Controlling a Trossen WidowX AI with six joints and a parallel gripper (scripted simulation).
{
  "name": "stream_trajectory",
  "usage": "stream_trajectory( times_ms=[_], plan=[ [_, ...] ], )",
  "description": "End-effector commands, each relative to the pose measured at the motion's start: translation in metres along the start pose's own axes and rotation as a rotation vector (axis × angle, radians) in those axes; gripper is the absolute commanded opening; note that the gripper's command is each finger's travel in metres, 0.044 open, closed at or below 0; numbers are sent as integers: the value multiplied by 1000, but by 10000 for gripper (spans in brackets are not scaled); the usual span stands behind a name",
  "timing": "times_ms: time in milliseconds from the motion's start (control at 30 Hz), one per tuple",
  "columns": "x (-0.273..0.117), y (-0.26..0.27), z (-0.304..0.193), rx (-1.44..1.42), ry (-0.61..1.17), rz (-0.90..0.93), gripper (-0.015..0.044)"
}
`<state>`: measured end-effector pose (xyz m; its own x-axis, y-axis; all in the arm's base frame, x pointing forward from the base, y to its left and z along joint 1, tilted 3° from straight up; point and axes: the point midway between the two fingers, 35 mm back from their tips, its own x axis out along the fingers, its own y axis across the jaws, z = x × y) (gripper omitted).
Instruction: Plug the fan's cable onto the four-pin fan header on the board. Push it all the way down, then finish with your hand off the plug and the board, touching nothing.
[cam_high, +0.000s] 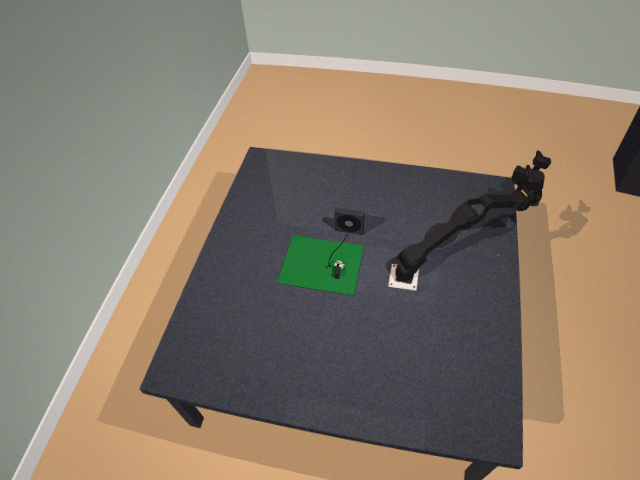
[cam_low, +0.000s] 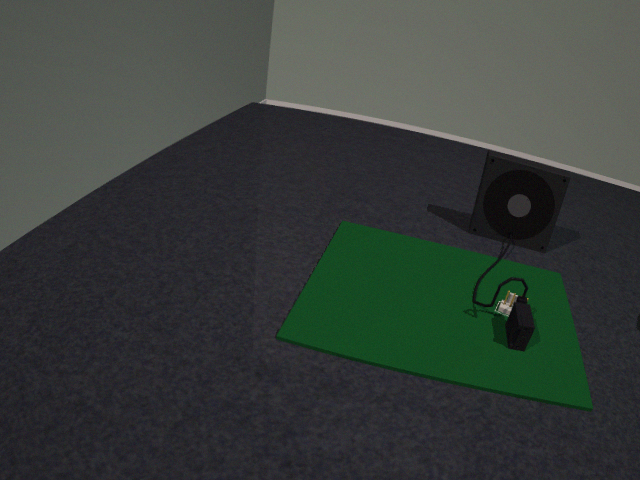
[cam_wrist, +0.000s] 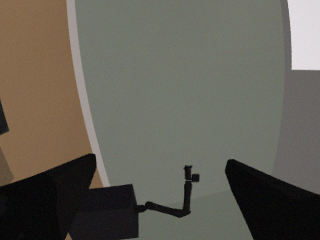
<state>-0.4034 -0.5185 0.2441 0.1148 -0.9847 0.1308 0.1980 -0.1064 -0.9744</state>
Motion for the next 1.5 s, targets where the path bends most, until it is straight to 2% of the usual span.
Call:
stream_trajectory(
  times_ms=[0,200,333,567,767,933,1100,1267,1467],
  plan=[
    [46,10,54,154,-71,48,440],
    [102,31,147,444,-145,169,440],
    [126,46,209,614,-176,264,440],
    [146,68,307,854,-197,431,440],
    [145,90,408,1007,-195,597,440],
    [130,109,486,1162,-159,767,440],
    [98,126,571,1301,-89,964,440],
    [50,141,646,1403,19,1162,440],
    [-26,157,721,1472,214,1389,440]
  ],
)
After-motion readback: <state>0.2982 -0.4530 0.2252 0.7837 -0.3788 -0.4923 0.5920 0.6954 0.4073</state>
